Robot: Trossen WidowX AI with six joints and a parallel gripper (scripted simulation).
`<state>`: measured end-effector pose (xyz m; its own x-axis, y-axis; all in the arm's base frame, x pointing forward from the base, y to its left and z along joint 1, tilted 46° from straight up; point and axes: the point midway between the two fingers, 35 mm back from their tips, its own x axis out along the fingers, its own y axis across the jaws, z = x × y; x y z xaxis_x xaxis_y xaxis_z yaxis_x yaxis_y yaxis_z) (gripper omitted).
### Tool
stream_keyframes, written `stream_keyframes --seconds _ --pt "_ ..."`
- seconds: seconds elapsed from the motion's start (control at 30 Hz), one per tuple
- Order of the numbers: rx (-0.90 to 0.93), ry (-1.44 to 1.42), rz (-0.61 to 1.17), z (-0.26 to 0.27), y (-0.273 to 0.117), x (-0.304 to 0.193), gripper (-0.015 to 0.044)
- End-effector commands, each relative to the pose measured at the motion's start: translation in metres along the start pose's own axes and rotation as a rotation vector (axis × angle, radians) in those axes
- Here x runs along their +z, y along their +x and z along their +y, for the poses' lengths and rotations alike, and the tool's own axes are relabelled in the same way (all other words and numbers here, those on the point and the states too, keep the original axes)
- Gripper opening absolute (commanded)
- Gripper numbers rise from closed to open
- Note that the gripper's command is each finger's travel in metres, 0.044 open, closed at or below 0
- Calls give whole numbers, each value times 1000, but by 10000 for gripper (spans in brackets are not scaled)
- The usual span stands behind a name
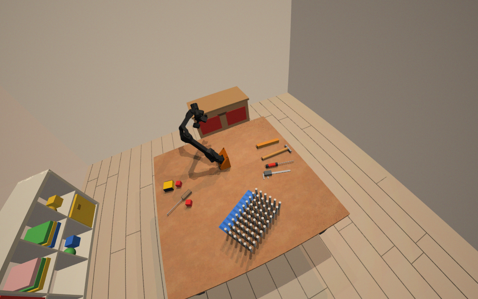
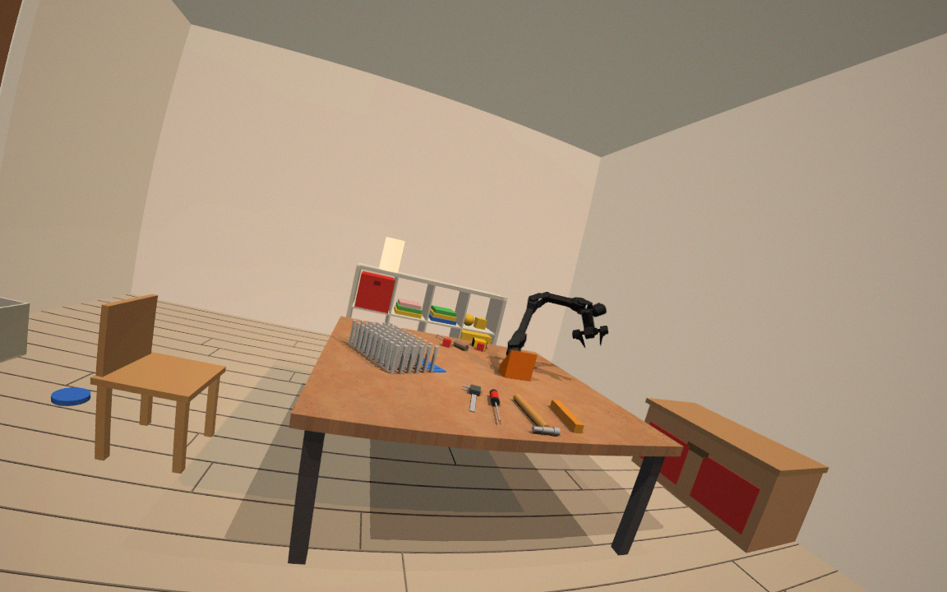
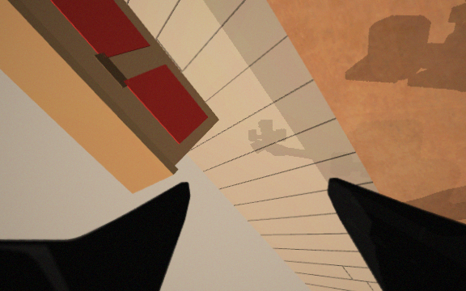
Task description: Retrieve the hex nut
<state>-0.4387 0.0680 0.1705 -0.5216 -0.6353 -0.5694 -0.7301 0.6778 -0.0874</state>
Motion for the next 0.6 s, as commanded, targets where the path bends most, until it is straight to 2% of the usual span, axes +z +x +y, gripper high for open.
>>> stream_keyframes --seconds 0.0,0.13,0.4,0.57 --pt "4 -1 -1 1 -1 1 426" --pt "95 -31 -35 19 -24 23 440" --pt "392 -132 -205 65 -115 109 440" --pt "555 -196 -358 75 -181 173 440"
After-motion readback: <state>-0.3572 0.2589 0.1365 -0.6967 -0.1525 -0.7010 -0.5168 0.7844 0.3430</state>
